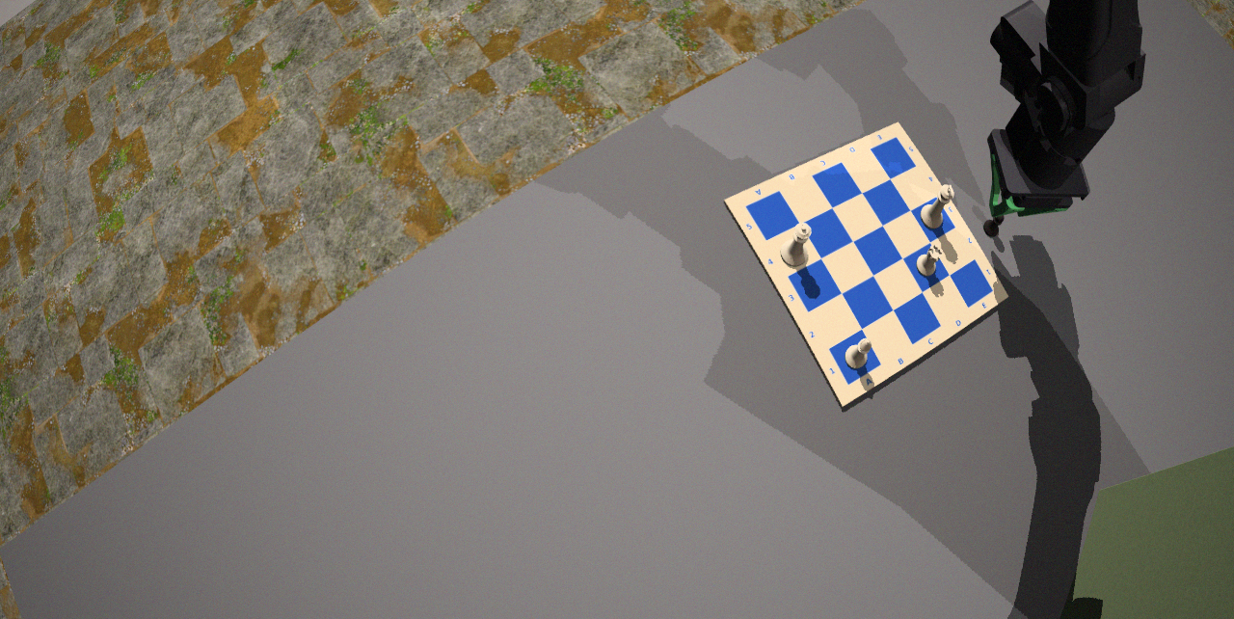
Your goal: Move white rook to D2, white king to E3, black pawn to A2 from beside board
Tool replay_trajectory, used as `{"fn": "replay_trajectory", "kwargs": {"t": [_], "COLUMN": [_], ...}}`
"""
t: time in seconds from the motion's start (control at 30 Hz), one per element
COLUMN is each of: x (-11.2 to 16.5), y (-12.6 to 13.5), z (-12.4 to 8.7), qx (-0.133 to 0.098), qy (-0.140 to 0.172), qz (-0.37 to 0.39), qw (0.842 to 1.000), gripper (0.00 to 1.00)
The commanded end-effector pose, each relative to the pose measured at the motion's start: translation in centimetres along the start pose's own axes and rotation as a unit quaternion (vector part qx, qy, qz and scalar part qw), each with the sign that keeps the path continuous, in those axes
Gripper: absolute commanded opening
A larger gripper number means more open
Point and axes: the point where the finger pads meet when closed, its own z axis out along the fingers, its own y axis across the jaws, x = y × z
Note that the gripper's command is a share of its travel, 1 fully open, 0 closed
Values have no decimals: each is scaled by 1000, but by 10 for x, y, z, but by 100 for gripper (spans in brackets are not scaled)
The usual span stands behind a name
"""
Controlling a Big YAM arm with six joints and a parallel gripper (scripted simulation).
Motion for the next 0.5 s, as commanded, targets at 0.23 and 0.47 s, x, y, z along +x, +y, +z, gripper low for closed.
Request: {"fn": "replay_trajectory", "kwargs": {"t": [0.23, 0.47], "x": [16, 12], "y": [0, 3], "z": [3, 3], "qx": [2, 1], "qy": [7, 4], "qz": [5, 3], "qw": [1000, 1000], "gripper": [33, 33]}}
